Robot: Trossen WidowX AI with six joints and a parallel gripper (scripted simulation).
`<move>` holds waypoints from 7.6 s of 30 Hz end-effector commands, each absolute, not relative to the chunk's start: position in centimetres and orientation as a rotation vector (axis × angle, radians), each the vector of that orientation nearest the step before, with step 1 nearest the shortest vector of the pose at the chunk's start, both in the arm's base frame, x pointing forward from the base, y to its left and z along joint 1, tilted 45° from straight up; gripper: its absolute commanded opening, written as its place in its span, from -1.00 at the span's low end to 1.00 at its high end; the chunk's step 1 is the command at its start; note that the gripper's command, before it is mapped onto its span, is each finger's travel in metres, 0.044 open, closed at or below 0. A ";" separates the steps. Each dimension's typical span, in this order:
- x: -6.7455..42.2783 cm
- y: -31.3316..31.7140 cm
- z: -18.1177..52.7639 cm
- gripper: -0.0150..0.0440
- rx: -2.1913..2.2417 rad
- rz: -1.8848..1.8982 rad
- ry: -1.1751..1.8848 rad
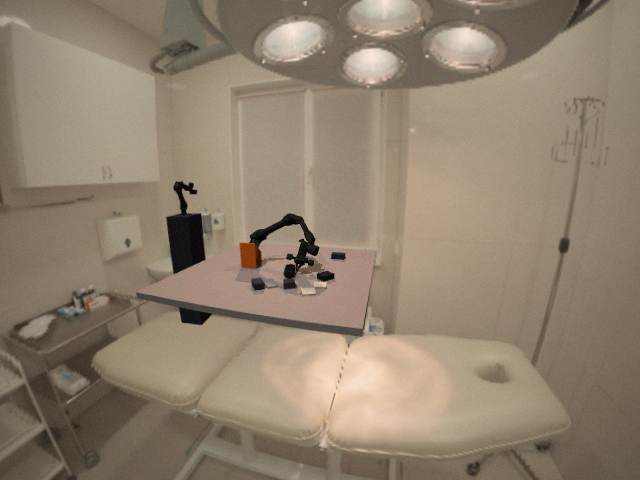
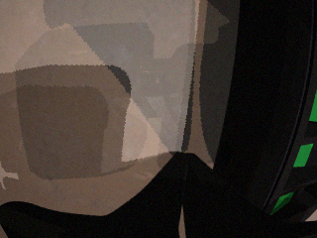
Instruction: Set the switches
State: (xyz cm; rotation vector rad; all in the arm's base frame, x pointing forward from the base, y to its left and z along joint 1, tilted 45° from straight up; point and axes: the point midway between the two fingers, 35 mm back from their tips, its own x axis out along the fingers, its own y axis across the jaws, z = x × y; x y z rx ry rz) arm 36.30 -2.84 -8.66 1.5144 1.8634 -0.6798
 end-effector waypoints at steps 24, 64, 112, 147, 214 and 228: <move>34.2 -3.0 -9.2 -0.49 1.518 -0.683 1.864; 36.1 -6.5 -4.6 -0.49 1.517 -0.683 1.862; 27.5 -7.8 -5.6 -0.49 1.523 -0.305 1.577; 28.0 -5.6 -8.1 -0.49 1.528 -0.300 1.585; 26.9 -7.4 -10.0 -0.49 1.516 -0.289 1.584; 26.2 -10.6 -6.9 -0.49 1.515 -0.291 1.583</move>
